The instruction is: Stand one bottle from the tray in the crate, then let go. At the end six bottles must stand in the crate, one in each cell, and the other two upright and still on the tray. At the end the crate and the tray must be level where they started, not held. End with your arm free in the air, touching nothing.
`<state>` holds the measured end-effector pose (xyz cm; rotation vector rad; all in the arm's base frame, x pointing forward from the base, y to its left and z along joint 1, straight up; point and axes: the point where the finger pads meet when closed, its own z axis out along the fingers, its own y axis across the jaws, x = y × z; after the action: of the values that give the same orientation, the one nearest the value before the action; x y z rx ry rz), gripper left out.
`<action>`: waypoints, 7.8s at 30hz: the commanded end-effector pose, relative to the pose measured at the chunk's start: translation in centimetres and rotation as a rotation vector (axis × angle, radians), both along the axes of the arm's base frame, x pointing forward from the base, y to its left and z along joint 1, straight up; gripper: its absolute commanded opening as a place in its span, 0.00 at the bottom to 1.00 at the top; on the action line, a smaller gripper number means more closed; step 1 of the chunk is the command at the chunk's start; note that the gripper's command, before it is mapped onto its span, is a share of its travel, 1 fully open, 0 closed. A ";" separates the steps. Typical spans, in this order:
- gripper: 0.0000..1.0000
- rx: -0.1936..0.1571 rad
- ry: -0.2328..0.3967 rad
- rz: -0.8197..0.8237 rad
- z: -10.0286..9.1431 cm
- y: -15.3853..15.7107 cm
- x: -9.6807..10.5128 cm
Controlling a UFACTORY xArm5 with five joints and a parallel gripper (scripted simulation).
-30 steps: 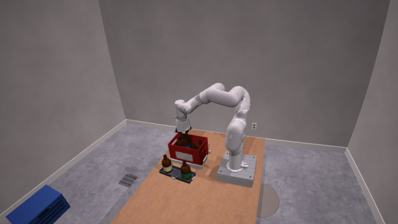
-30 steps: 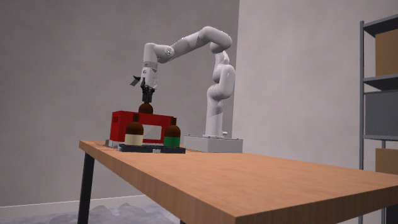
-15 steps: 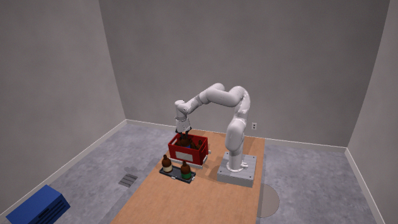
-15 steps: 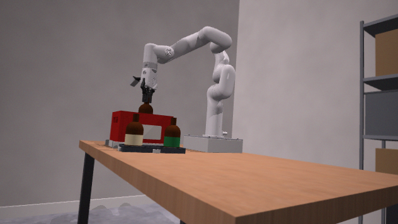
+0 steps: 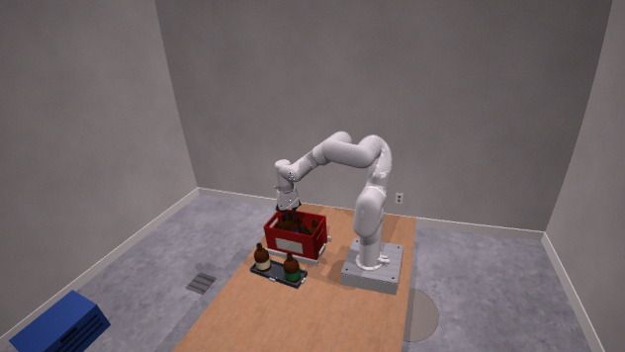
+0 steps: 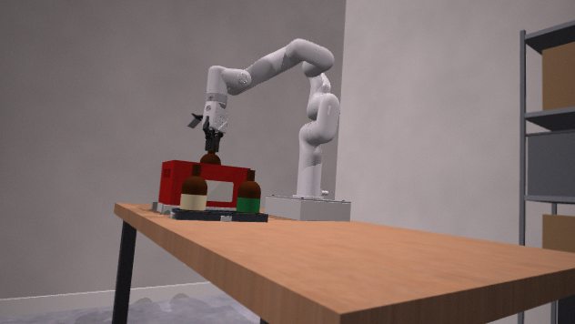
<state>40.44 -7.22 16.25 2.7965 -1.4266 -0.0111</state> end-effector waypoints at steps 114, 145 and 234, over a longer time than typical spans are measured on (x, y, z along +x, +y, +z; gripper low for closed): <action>0.00 -0.001 -0.004 0.000 -6.4 0.0 0.1; 0.00 -0.001 -0.004 0.000 -6.6 0.0 0.1; 0.65 -0.001 -0.004 0.000 -8.3 0.0 0.1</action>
<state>40.44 -7.20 7.81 2.7968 -1.4267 -0.0099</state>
